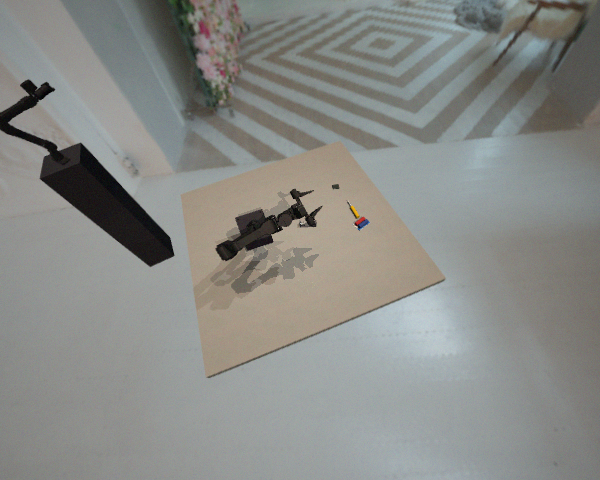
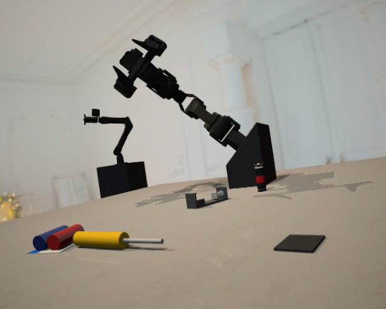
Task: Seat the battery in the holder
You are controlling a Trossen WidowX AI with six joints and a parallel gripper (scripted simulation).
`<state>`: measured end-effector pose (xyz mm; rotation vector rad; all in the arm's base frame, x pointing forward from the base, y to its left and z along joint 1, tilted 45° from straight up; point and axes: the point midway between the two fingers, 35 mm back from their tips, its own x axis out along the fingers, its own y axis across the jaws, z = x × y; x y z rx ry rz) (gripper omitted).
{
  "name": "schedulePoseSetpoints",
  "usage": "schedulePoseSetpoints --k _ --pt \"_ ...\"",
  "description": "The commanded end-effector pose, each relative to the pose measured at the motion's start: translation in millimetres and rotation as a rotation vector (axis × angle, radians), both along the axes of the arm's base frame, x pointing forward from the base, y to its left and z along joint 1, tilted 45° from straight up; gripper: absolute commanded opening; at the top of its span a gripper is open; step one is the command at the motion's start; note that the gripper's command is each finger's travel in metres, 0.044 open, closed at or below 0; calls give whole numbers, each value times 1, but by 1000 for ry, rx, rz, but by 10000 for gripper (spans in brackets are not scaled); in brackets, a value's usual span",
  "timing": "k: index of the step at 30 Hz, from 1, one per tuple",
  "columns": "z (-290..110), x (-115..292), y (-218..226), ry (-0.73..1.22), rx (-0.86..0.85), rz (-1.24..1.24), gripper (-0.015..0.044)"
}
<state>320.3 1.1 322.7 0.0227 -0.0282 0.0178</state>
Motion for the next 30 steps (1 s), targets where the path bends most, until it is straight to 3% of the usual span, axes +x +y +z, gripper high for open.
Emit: schedulePoseSetpoints --k 1,8,15,23,30 --pt "-3 2 1 13 1 0 374" --pt "-116 38 34 483 89 -2 190" --pt "-234 24 72 973 117 -113 6" --pt "-338 -44 90 1422 -88 -395 0" --pt "-380 -108 79 1595 -453 -703 0"
